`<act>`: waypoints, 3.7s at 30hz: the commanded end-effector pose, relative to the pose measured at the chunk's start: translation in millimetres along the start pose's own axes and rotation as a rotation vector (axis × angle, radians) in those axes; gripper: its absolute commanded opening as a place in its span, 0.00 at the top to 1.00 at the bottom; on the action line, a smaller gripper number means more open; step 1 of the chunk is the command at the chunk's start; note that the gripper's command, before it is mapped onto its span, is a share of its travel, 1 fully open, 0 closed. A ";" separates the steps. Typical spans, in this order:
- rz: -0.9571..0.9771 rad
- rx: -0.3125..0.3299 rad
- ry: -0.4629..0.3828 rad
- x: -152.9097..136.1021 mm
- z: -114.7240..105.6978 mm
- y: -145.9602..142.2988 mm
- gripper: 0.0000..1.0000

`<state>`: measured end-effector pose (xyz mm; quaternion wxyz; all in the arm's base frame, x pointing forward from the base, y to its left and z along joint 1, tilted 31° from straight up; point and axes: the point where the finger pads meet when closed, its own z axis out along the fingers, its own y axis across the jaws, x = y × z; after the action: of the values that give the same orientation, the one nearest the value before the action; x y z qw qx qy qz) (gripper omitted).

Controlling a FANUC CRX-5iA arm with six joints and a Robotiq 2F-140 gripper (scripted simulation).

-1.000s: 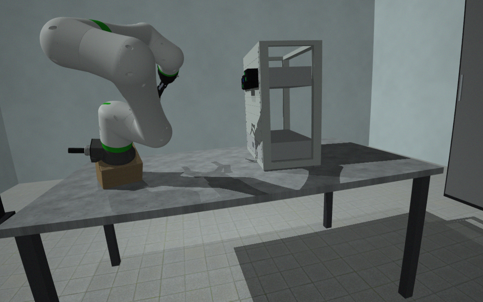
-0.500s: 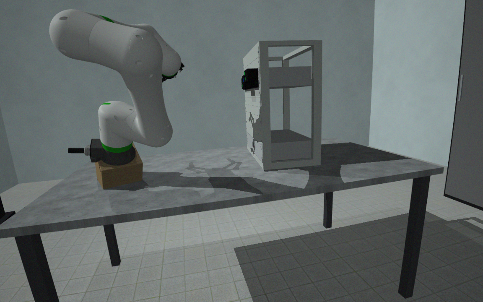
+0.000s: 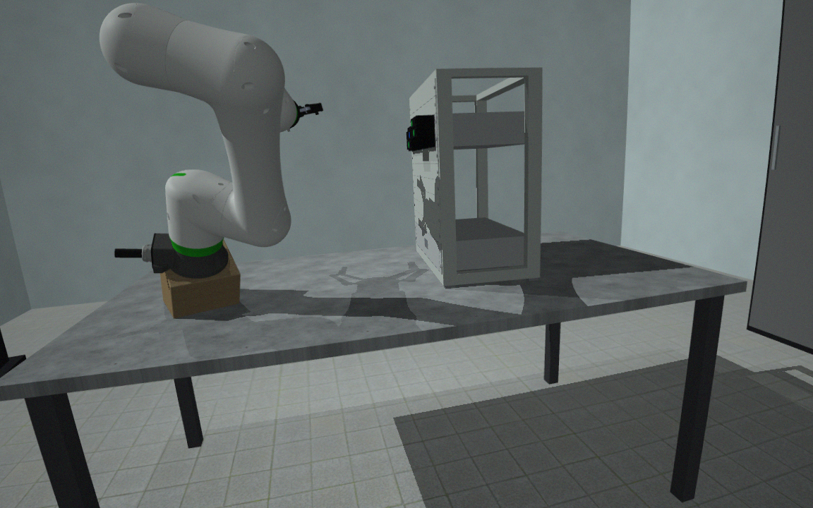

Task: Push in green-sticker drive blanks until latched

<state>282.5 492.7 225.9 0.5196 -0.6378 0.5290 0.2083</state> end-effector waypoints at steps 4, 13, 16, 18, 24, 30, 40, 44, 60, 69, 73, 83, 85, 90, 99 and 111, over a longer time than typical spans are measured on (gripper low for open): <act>0.221 0.139 -0.065 -12.4 13.7 -31.0 0.00; 0.450 0.284 -0.133 -13.0 15.8 -65.7 0.00; 0.545 0.347 -0.165 -10.0 13.5 -80.3 0.00; 0.605 0.389 -0.186 -7.2 10.9 -89.5 0.00; 0.766 0.508 -0.251 4.5 -0.9 -113.9 0.00; 0.871 0.594 -0.302 15.3 -13.3 -129.1 0.00; 1.086 0.804 -0.440 46.1 -55.4 -156.6 0.00; 1.120 0.844 -0.470 52.2 -65.3 -160.2 0.00; 1.277 1.087 -0.680 86.9 -138.0 -169.7 0.00; 1.317 1.202 -0.804 99.6 -180.5 -165.9 0.00; 1.325 1.241 -0.852 103.1 -196.6 -163.2 0.00; 1.330 1.300 -0.930 107.2 -222.7 -157.2 0.00; 1.330 1.311 -0.946 107.8 -227.9 -155.8 0.00; 1.328 1.333 -0.978 108.7 -238.4 -152.8 0.00; 1.325 1.352 -1.008 109.3 -248.0 -149.8 0.00; 1.323 1.362 -1.024 109.5 -253.1 -148.1 0.00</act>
<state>381.4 204.1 296.5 0.7091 0.3609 0.4934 0.3515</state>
